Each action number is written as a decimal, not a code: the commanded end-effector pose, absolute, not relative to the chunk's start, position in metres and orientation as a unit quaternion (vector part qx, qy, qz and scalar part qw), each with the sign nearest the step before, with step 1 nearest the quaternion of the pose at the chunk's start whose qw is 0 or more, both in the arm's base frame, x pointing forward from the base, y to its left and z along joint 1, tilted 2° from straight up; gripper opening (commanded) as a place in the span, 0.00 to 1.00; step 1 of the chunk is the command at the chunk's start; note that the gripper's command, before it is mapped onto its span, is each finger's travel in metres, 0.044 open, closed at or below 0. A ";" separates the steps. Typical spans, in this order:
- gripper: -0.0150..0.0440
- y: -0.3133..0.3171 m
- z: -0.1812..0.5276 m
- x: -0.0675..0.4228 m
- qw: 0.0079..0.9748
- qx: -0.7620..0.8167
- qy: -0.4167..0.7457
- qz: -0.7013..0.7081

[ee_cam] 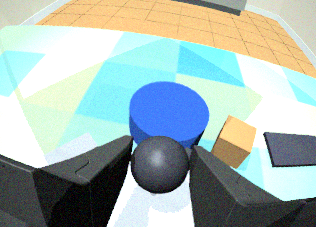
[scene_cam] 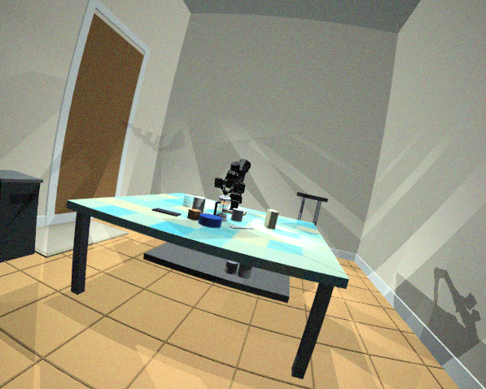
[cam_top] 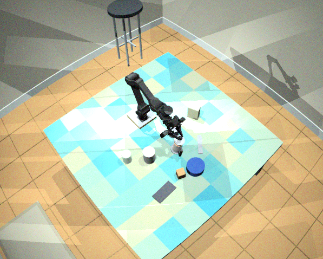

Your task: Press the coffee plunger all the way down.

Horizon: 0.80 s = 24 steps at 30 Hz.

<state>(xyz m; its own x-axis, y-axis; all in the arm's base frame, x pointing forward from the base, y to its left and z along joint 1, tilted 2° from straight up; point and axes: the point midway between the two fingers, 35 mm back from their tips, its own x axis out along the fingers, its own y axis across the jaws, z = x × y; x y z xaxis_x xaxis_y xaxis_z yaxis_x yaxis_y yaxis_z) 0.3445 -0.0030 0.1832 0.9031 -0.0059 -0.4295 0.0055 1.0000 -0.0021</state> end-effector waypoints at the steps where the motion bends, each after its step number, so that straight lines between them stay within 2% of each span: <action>1: 0.45 -0.003 0.176 0.345 0.973 0.004 0.231 -0.004; 10: 0.45 -0.003 0.183 0.345 0.975 0.000 0.220 -0.003; 22: 0.99 -0.003 0.183 0.345 0.975 0.000 0.220 -0.003; 24: 1.00 -0.003 0.183 0.345 0.975 0.000 0.220 -0.003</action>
<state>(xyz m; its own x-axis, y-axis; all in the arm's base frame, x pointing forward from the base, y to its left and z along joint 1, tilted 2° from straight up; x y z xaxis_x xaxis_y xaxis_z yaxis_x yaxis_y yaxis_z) 0.3446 -0.0030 0.1833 0.9033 -0.0057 -0.4290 0.0054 1.0000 -0.0020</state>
